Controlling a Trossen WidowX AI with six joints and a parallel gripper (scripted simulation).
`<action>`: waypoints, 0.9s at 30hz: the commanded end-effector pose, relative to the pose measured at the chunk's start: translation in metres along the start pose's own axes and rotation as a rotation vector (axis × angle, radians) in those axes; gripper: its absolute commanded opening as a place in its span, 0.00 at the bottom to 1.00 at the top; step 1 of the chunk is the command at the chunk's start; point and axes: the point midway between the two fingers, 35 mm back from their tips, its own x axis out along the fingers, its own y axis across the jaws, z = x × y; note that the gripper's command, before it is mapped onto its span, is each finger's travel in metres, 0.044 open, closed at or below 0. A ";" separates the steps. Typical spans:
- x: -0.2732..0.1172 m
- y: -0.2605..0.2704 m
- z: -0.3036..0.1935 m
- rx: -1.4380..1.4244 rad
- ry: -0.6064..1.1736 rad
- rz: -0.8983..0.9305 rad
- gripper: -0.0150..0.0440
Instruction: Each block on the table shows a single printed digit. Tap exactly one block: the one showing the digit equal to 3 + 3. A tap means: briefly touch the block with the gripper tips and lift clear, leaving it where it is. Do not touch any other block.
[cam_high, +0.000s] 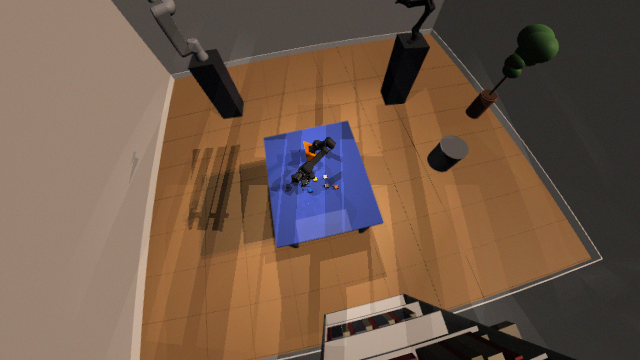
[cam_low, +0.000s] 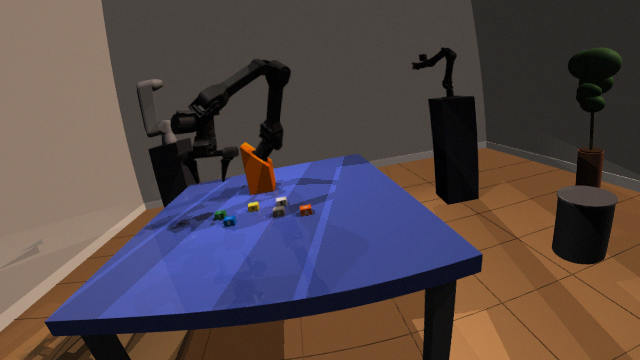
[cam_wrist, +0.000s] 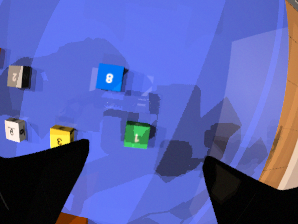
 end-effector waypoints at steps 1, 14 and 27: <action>-0.002 -0.018 -0.021 0.010 0.076 0.105 0.93; -0.002 -0.018 -0.021 0.010 0.076 0.105 0.93; -0.010 0.027 -0.022 0.011 0.076 0.104 0.93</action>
